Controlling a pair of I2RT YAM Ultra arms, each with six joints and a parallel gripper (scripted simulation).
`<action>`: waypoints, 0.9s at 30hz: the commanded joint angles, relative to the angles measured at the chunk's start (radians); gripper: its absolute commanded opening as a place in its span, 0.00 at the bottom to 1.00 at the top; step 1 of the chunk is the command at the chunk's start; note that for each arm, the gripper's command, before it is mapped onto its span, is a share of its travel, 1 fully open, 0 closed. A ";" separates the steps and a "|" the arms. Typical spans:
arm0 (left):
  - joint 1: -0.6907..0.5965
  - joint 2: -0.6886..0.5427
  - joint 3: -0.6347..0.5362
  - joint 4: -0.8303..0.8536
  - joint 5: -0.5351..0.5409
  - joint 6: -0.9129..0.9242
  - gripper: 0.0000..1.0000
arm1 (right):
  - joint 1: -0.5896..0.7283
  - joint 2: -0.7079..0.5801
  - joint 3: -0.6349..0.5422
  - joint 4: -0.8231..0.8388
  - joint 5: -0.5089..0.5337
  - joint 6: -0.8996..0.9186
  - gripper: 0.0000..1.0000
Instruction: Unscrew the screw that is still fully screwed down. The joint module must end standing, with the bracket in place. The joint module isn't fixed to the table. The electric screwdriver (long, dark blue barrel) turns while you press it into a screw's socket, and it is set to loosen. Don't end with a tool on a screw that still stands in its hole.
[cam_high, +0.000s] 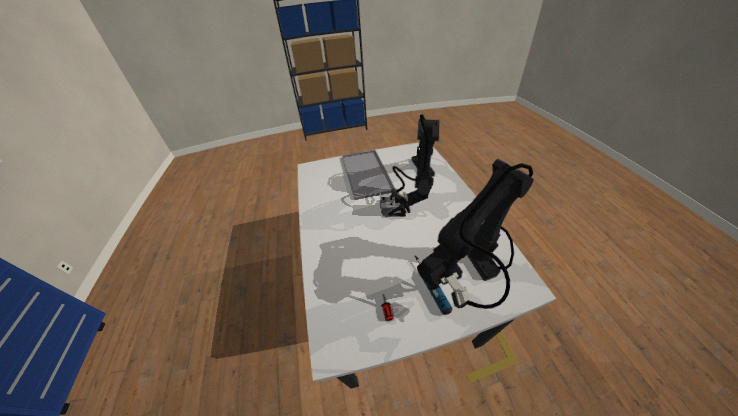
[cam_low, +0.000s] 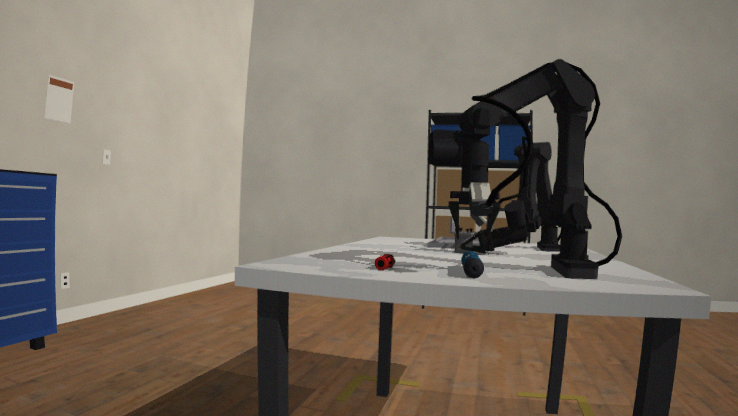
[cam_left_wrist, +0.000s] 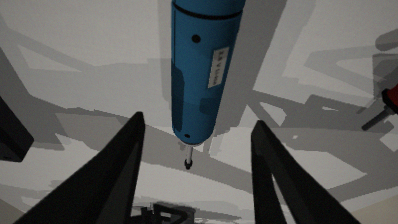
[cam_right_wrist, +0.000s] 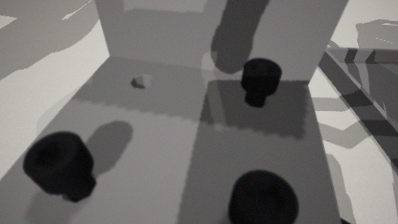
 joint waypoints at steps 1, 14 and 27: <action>0.001 -0.003 0.008 -0.007 -0.001 0.004 0.65 | 0.000 -0.008 0.003 0.001 0.005 0.001 0.77; 0.001 -0.003 0.008 -0.007 -0.001 0.004 0.65 | 0.000 -0.008 0.003 0.001 0.005 0.001 0.86; 0.001 -0.003 0.008 -0.007 -0.001 0.004 0.65 | 0.000 -0.008 0.003 0.001 0.005 0.001 0.86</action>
